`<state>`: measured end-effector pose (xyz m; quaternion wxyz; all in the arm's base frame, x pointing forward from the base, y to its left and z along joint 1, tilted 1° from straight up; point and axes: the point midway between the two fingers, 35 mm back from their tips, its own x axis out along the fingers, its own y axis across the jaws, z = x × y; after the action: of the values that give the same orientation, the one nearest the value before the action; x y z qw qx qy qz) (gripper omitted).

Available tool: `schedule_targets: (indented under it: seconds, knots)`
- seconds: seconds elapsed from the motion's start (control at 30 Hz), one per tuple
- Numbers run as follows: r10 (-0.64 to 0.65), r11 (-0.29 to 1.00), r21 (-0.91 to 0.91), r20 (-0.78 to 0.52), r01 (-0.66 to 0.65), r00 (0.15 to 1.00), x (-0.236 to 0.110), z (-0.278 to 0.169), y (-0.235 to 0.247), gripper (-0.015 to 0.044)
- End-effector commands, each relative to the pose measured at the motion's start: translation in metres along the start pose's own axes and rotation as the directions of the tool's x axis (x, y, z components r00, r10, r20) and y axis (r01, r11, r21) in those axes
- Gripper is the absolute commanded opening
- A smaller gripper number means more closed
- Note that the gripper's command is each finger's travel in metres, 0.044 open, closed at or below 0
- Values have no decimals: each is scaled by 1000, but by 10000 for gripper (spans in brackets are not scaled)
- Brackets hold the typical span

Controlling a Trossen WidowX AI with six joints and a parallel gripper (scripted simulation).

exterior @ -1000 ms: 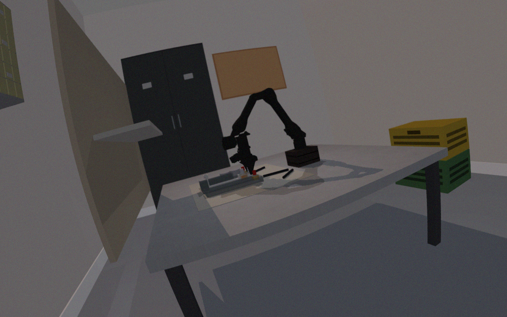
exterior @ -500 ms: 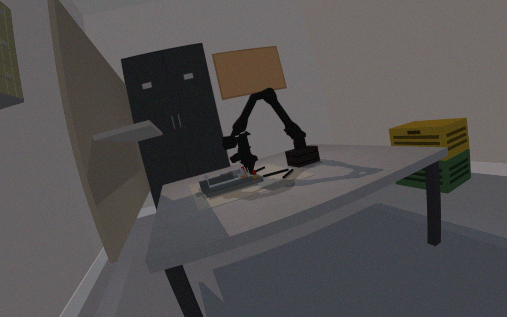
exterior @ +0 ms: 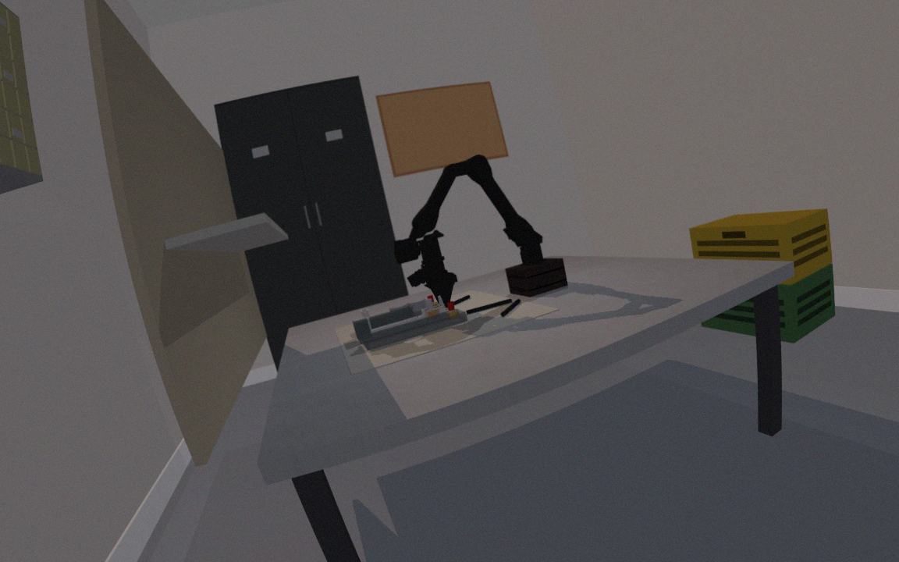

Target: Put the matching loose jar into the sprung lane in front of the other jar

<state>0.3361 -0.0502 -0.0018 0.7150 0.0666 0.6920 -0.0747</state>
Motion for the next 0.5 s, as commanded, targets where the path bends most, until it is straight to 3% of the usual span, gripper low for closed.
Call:
schedule_targets:
  seconds: [0.0, 0.47]
  knots:
    - [1, 1000, -2, 11, -1, 1000, -13, 3, 0, 297]
    - [1, 1000, -2, 9, -1, 1000, -15, -21, 1, 297]
